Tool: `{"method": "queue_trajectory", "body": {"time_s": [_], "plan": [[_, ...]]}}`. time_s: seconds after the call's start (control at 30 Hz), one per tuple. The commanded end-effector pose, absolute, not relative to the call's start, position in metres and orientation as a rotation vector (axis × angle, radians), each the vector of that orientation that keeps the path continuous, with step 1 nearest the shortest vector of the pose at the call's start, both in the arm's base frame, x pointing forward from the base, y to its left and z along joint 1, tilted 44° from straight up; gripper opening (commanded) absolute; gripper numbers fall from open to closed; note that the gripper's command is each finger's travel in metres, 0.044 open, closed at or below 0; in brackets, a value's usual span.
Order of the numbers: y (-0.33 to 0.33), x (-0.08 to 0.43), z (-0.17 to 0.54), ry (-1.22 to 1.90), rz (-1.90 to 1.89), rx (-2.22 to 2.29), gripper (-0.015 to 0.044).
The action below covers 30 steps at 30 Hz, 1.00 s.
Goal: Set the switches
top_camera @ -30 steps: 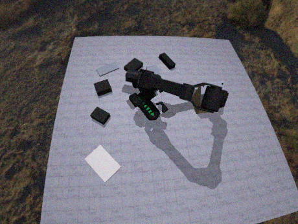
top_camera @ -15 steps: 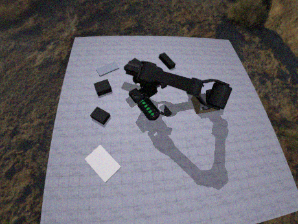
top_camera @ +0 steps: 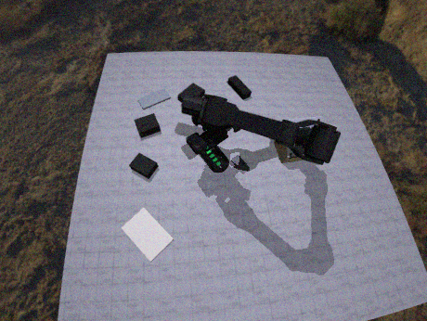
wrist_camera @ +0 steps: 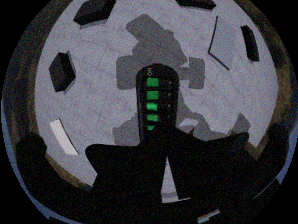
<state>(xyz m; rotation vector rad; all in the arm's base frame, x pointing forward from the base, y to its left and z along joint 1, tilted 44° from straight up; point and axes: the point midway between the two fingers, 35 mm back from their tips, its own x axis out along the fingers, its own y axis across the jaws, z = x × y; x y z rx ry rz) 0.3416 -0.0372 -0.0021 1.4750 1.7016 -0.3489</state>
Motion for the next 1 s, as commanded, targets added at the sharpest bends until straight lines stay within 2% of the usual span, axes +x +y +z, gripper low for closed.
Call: {"method": "queue_trajectory", "body": {"time_s": [0.0, 0.5, 0.8, 0.97], "plan": [[-0.036, 0.341, -0.001, 1.705, -0.352, 1.484, 0.0000], [-0.036, 0.342, -0.002, 1.708, -0.354, 1.481, 0.0000], [-0.003, 0.386, -0.006, 1.852, -0.450, 1.322, 0.0000], [0.000, 0.388, -0.007, 1.862, -0.457, 1.308, 0.0000]]}}
